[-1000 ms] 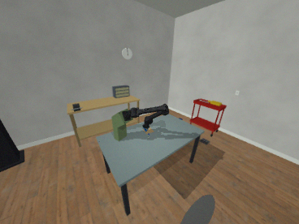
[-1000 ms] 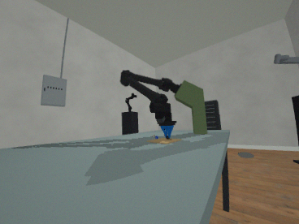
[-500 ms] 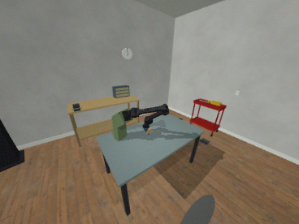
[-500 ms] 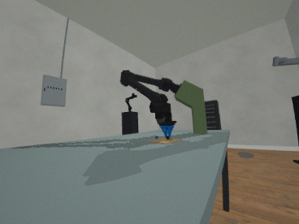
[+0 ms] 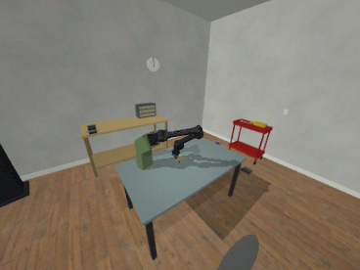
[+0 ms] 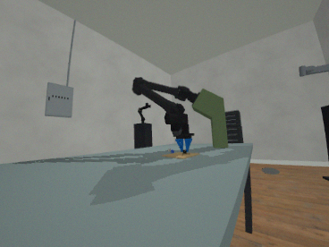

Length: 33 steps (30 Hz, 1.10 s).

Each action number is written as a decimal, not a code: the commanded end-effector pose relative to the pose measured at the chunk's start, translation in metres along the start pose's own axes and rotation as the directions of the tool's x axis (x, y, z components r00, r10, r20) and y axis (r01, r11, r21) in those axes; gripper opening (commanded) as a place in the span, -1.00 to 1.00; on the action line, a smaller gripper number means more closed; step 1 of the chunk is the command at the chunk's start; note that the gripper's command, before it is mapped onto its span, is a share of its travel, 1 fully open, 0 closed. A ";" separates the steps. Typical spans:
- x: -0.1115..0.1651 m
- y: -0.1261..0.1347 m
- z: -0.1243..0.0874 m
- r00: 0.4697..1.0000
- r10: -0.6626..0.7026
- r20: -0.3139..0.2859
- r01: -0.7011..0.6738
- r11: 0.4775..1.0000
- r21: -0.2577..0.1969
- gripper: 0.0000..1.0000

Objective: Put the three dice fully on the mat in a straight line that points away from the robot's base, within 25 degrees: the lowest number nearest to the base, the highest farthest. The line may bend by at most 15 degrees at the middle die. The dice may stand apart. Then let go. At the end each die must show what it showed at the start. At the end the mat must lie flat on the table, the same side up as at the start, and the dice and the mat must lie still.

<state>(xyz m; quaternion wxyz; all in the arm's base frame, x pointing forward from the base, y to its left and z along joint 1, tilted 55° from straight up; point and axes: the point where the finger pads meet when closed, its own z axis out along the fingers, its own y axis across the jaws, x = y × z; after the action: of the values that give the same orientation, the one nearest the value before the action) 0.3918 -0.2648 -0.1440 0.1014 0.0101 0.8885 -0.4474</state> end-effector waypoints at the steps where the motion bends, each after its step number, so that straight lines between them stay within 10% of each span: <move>1: -0.002 -0.005 0.005 1.000 0.013 0.004 -0.013 1.000 0.008 -0.40; 33: -0.004 0.001 -0.098 1.000 -0.003 0.021 0.003 1.000 -0.002 -0.40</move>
<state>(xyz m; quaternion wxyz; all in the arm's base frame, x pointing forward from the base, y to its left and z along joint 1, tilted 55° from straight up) 0.3831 -0.1998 -0.0889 0.1059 0.0059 0.8859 -0.4516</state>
